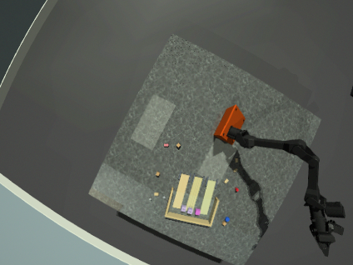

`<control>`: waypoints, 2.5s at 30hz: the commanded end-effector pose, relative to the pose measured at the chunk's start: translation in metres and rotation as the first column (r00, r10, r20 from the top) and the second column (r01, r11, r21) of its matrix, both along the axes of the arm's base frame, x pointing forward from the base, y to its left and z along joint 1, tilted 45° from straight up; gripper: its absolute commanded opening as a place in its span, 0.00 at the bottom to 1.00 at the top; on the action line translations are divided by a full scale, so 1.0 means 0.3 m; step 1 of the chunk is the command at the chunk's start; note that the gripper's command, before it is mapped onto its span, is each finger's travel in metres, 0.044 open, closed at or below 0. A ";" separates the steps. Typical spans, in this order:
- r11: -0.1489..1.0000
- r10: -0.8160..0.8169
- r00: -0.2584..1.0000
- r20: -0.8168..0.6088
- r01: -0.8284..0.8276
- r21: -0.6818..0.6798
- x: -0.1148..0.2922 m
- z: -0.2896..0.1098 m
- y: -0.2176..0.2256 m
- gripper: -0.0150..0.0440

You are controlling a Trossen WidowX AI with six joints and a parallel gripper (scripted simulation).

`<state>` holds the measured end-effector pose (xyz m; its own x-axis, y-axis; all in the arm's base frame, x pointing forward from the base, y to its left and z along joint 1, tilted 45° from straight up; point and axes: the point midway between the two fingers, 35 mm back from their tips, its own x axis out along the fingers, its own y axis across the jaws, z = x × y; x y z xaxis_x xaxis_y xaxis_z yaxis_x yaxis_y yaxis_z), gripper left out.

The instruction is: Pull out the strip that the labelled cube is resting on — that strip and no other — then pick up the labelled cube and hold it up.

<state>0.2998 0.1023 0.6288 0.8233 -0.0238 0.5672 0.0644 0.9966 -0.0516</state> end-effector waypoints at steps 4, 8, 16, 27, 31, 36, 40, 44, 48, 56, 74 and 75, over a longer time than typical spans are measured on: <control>0.993 0.020 0.990 -0.142 -0.037 -0.113 0.206 -0.229 -0.021 0.93; 0.986 0.041 0.965 -0.257 -0.081 -0.144 0.323 -0.405 -0.073 0.93; 0.982 0.105 0.849 -0.519 -0.171 -0.081 0.466 -0.815 -0.262 0.93; 0.945 0.324 0.573 -0.752 -0.163 0.283 0.379 -1.378 -0.563 0.93; 0.875 0.459 0.477 -0.749 -0.097 0.475 0.266 -1.561 -0.644 0.93; 0.686 0.657 0.406 -0.635 0.026 0.727 0.076 -1.755 -0.696 0.93; 0.648 0.685 0.402 -0.607 0.045 0.761 0.046 -1.778 -0.698 0.93; 0.648 0.685 0.402 -0.607 0.045 0.761 0.046 -1.778 -0.698 0.93; 0.648 0.685 0.402 -0.607 0.045 0.761 0.046 -1.778 -0.698 0.93; 0.648 0.685 0.402 -0.607 0.045 0.761 0.046 -1.778 -0.698 0.93; 0.722 0.667 -0.248 -0.703 -0.016 0.691 0.295 -1.995 -0.600 0.25; 0.721 0.656 -0.291 -0.696 -0.029 0.692 0.301 -2.007 -0.586 0.25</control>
<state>0.3753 -0.0943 0.0488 0.5238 0.5684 -0.6345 -0.0191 0.7525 0.6583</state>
